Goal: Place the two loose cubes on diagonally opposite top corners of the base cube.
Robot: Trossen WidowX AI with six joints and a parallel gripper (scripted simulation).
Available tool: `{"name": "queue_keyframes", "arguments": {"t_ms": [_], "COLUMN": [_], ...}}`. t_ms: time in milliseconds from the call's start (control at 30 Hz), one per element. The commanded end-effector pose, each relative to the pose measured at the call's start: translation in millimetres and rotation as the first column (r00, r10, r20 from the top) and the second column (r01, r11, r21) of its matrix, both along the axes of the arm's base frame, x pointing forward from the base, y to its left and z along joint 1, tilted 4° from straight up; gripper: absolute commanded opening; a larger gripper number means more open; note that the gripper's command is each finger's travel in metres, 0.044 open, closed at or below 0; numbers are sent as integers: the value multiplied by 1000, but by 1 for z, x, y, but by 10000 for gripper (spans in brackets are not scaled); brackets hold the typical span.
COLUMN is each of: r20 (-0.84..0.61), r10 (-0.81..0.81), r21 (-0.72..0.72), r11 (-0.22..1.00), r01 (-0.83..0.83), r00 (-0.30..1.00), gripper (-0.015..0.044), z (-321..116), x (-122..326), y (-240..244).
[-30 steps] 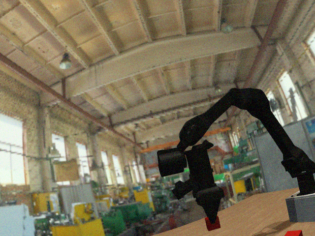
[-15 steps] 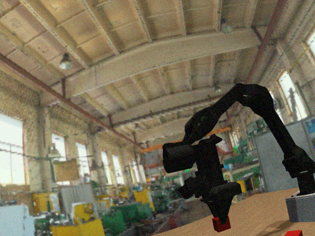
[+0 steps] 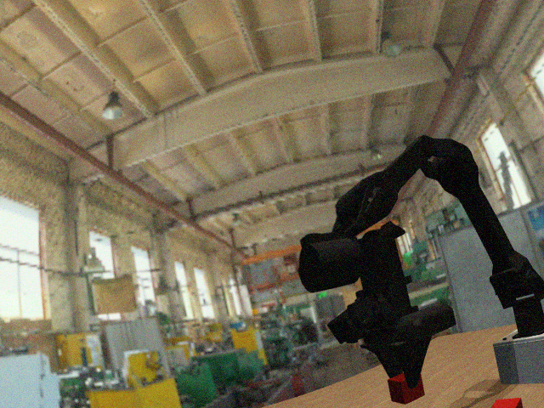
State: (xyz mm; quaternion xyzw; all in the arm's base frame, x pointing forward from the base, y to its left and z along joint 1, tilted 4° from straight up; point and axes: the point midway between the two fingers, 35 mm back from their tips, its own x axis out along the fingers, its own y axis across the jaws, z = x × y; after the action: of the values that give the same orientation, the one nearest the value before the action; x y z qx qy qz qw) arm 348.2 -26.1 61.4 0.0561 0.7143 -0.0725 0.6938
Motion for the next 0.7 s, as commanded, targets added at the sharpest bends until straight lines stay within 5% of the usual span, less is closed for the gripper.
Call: {"name": "queue_keyframes", "arguments": {"t_ms": [0, 667], "r20": [-5, -7], "r10": [60, 301], "r21": [8, 22], "r11": [998, 954], "r01": [-60, -300], "r00": [998, 954], "gripper": [105, 105], "z": [-2, -4], "x": [-3, -16], "y": [15, 77]}}
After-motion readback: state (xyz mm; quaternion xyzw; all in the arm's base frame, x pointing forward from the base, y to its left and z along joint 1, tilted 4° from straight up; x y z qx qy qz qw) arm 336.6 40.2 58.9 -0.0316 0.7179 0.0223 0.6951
